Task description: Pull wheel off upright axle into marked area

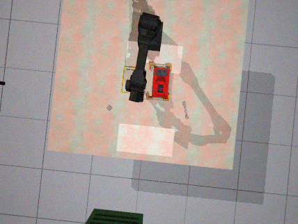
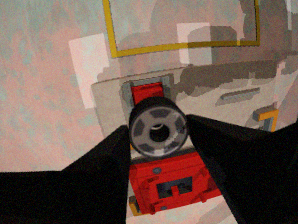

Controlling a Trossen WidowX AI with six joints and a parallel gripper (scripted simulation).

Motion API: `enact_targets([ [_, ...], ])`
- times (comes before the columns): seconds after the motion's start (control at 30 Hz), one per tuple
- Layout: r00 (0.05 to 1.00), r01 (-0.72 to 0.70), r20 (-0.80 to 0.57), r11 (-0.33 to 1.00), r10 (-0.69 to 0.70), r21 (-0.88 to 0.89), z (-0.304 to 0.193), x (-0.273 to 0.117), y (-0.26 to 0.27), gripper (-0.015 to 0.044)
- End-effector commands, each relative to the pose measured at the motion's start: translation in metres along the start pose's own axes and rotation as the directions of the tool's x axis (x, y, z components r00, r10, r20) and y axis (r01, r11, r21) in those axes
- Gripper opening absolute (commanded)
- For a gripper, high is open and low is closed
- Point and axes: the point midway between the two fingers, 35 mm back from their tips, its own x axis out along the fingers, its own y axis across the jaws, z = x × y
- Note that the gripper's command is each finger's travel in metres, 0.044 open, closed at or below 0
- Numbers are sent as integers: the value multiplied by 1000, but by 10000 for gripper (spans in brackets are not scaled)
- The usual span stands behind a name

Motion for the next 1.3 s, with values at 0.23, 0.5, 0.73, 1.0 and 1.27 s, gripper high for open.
enact_targets([
  [0.23, 1000, -1, -3, 1000, 1, -3, 0, -7, 0, 0],
  [0.5, 1000, -1, -3, 1000, 1, -3, 0, -40, -4, 0],
  [0.73, 1000, 3, 1, 1000, -3, 0, 24, -35, -15, 0],
  [1.0, 1000, 3, 4, 1000, -3, -1, 64, -37, -38, 0],
  [1.27, 1000, 4, 5, 1000, -4, -3, 95, -40, -63, 0],
])
